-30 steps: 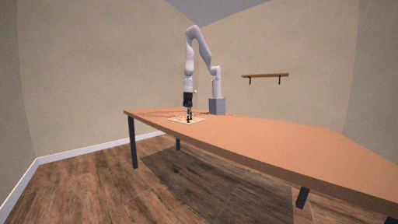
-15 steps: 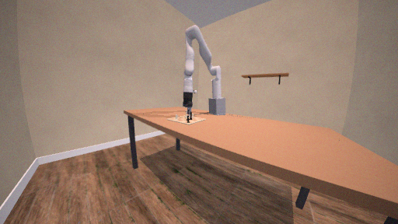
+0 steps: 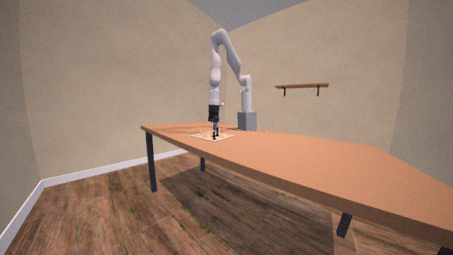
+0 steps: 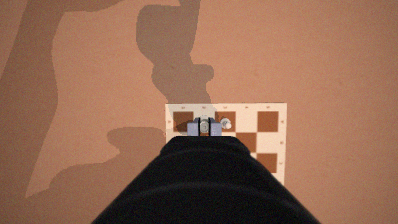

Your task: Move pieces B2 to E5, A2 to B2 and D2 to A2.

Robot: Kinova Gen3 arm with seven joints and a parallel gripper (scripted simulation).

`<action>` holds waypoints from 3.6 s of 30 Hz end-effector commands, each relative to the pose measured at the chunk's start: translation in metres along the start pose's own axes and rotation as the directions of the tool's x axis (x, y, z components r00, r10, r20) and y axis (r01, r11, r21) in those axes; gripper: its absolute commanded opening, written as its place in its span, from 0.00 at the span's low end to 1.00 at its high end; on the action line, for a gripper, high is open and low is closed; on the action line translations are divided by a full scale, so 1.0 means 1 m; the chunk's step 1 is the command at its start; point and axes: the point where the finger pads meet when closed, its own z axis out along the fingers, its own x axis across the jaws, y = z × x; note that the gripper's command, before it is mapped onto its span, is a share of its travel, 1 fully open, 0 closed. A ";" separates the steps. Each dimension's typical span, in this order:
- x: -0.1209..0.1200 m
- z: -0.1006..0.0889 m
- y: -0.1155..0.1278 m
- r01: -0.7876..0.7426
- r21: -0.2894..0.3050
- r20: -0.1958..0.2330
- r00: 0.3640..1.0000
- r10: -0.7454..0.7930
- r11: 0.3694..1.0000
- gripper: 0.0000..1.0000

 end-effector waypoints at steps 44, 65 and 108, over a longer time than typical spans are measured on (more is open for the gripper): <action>0.000 0.003 0.000 0.000 -0.001 0.000 1.000 0.000 1.000 0.00; 0.000 0.003 0.000 0.000 -0.001 0.000 1.000 0.000 1.000 0.63; 0.000 -0.084 0.000 0.000 -0.001 0.000 1.000 0.000 1.000 0.79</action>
